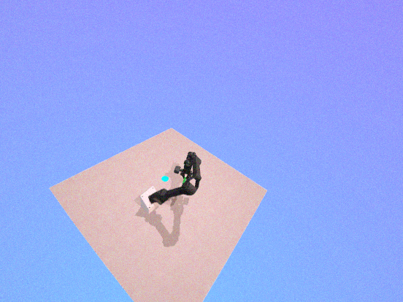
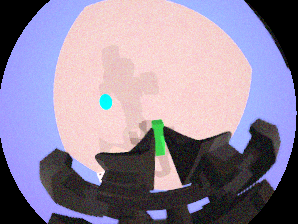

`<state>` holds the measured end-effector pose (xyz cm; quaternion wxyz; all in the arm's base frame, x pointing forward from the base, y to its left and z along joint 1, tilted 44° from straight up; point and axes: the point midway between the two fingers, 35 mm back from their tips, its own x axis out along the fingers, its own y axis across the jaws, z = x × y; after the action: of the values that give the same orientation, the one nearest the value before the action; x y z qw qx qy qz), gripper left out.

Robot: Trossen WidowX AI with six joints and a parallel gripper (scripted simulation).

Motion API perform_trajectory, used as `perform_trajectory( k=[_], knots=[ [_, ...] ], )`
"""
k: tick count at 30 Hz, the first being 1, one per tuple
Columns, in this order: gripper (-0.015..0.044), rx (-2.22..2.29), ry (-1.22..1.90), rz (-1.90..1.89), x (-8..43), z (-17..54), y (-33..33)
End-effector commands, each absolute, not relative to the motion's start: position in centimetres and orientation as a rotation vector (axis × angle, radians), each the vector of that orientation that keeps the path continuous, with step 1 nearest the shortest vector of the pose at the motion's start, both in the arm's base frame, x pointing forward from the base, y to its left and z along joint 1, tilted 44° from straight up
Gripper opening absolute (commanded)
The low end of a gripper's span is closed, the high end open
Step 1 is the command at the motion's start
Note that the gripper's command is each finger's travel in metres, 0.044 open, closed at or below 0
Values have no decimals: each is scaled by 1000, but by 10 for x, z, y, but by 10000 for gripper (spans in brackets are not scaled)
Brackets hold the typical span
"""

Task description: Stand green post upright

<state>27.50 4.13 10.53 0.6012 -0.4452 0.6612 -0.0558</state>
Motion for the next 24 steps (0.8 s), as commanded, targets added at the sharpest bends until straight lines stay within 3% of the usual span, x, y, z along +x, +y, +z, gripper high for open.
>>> perform_trajectory(
  k=[1, 24],
  knots=[
    [23, -1070, 1546, -81, 276, 96, 54],
    [23, -1284, 1593, 141, 268, 48, 113]
  ],
)
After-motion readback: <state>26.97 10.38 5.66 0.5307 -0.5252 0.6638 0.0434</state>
